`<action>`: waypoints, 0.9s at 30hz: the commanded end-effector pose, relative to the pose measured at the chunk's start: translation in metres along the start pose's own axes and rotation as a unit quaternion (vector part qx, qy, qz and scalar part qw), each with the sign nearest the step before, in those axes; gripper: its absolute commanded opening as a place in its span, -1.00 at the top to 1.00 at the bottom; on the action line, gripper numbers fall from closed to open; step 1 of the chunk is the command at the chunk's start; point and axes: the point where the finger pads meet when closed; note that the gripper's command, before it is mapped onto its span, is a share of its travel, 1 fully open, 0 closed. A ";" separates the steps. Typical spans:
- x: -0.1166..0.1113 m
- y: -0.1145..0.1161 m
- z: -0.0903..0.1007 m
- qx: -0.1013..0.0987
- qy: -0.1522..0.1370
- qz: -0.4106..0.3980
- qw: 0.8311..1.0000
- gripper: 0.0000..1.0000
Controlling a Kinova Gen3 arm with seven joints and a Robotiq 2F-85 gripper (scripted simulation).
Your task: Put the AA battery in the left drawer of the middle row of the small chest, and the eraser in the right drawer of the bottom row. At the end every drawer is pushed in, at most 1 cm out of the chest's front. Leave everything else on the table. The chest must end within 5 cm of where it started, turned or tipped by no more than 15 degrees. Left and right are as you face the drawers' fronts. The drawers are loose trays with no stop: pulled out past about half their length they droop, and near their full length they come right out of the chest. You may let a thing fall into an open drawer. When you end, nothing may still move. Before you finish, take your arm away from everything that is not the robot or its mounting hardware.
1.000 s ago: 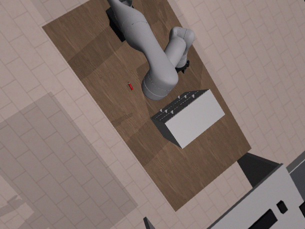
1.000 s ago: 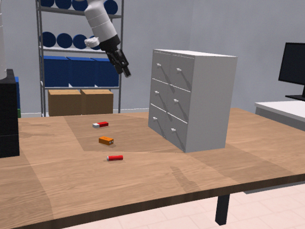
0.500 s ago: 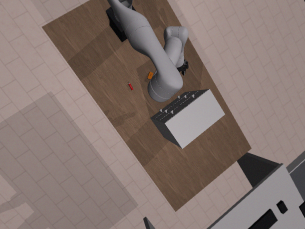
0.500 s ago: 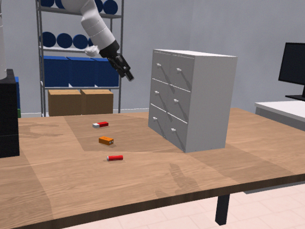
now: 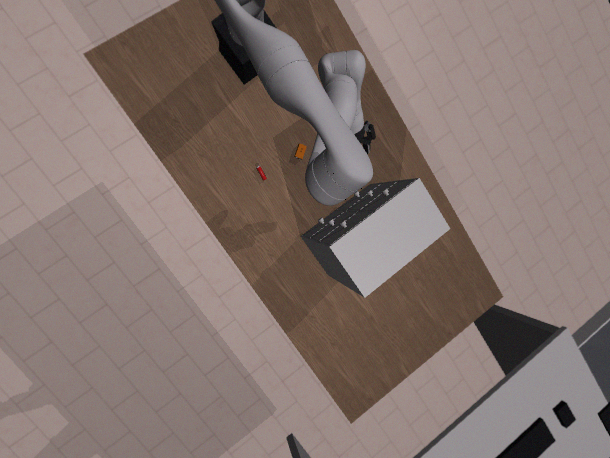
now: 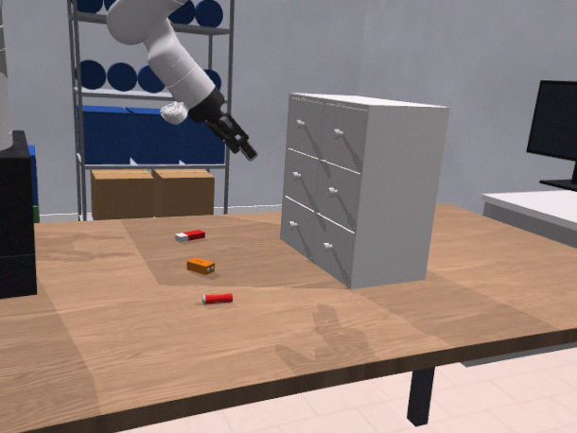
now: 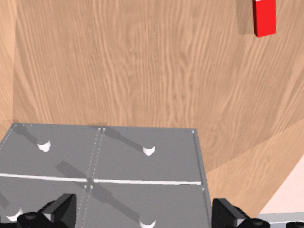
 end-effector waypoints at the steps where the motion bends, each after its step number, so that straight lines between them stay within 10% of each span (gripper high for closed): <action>1: -0.009 0.004 -0.003 0.002 -0.001 0.004 1.000 -1.00; 27: -0.010 0.004 -0.020 -0.002 -0.058 0.004 0.998 -1.00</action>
Point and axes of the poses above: the point where the finger pads meet when closed, its own z axis back along the fingers, its own y axis across the jaws, x = y × z, and after that the axes turned 4 degrees about z, right-handed
